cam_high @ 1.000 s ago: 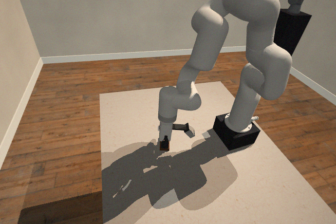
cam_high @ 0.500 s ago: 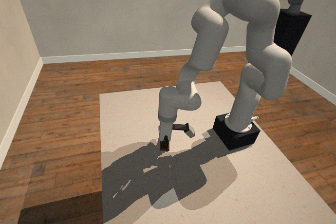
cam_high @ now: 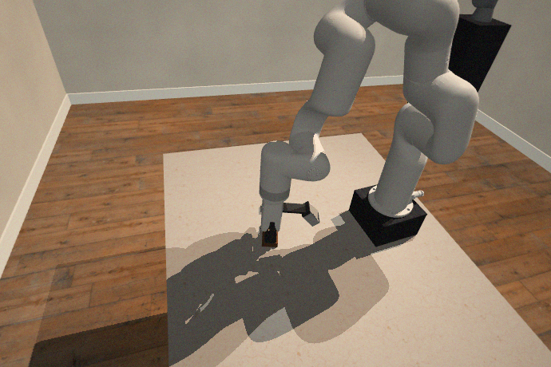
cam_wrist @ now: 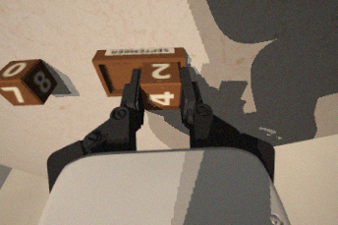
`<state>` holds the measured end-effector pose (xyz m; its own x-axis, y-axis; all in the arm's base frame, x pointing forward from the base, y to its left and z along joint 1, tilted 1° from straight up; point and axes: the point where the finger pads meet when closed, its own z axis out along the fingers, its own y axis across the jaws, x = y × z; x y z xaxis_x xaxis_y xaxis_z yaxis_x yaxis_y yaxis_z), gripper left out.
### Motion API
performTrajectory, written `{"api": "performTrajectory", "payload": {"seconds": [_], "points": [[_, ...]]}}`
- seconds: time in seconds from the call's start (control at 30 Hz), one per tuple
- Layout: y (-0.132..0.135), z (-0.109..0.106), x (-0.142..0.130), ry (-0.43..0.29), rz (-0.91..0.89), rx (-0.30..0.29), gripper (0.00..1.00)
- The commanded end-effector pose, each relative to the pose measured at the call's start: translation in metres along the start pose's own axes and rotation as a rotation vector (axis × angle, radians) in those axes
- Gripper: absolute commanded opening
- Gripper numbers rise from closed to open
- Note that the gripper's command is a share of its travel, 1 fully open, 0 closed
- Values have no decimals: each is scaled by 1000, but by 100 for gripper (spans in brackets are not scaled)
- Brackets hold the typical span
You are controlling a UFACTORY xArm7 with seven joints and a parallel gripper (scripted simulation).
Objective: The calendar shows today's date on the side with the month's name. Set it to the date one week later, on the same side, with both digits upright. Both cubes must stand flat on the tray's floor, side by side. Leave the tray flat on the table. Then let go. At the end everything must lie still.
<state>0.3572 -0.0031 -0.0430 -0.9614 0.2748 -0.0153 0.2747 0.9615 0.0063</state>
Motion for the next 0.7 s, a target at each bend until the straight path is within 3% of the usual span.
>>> {"api": "performTrajectory", "payload": {"seconds": [0.0,0.53,0.67], "points": [[0,-1,-1,-3,0,-1,29],[0,-1,-1,-3,0,-1,29],[0,-1,-1,-3,0,-1,37]]}}
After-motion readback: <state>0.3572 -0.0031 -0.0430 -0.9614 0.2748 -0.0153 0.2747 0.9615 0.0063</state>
